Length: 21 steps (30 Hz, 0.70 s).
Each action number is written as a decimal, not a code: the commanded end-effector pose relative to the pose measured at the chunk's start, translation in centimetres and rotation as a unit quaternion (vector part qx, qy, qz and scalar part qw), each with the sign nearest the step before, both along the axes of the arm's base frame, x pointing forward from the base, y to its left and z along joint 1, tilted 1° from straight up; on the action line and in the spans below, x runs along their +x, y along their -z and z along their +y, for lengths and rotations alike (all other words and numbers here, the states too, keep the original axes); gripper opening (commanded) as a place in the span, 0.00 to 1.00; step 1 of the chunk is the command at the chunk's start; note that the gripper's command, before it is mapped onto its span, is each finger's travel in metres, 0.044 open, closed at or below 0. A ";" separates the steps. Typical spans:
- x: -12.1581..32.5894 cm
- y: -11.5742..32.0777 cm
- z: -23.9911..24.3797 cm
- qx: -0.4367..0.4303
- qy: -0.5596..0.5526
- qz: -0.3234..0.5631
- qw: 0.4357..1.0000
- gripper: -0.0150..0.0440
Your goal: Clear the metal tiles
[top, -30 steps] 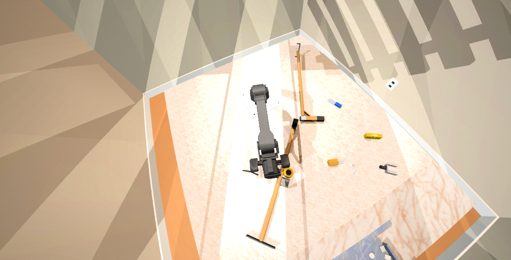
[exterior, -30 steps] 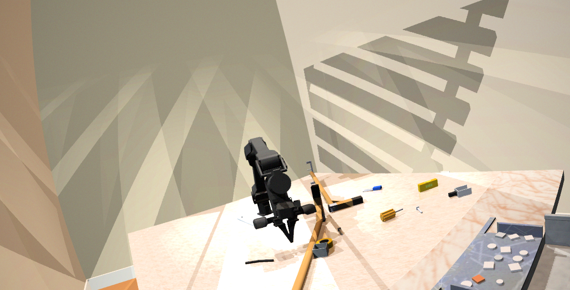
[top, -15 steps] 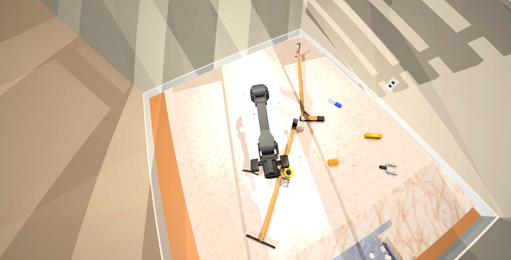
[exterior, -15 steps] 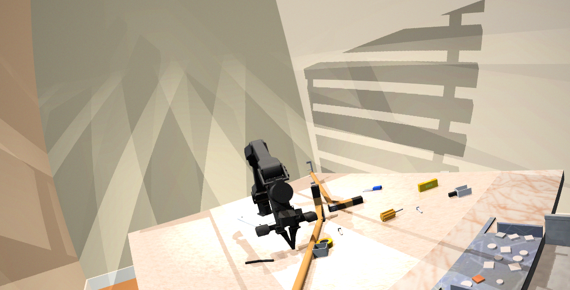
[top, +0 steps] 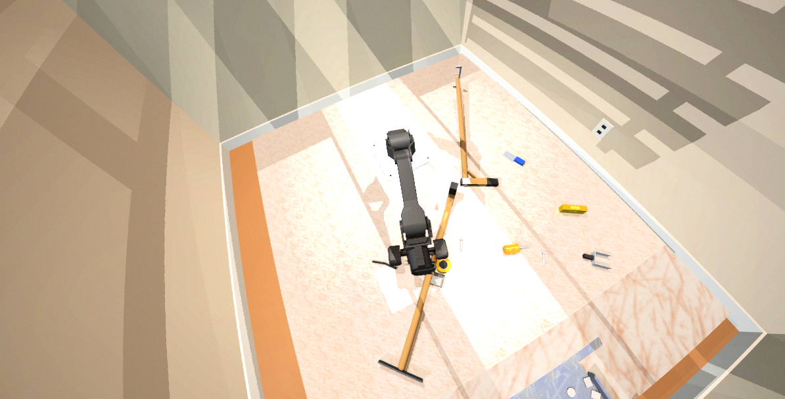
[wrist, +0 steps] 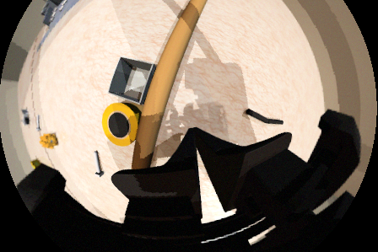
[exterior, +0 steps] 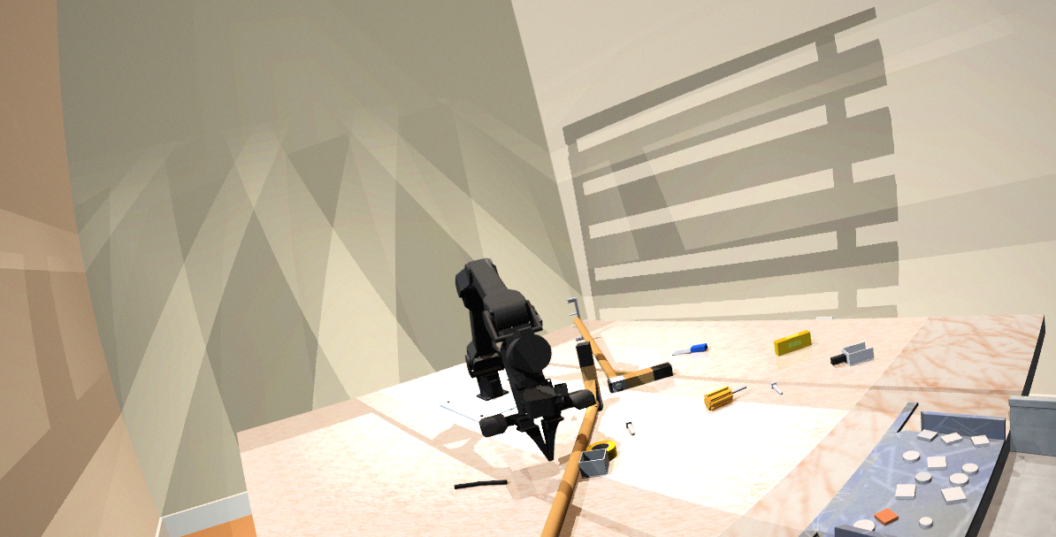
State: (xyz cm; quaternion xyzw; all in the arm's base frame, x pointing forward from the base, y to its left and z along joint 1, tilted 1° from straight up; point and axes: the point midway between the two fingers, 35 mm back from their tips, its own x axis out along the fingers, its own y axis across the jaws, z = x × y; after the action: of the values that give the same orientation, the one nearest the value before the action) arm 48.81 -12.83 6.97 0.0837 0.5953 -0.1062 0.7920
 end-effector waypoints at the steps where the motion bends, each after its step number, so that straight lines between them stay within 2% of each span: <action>1: 0.3 0.2 0.2 0.000 0.003 0.001 1.000 0.25; 21: 1.8 0.1 1.5 -0.001 0.003 -0.005 1.000 0.25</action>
State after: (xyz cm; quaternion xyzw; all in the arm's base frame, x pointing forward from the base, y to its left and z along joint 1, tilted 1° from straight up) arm 50.36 -11.46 7.02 0.0840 0.5906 -0.1059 0.7956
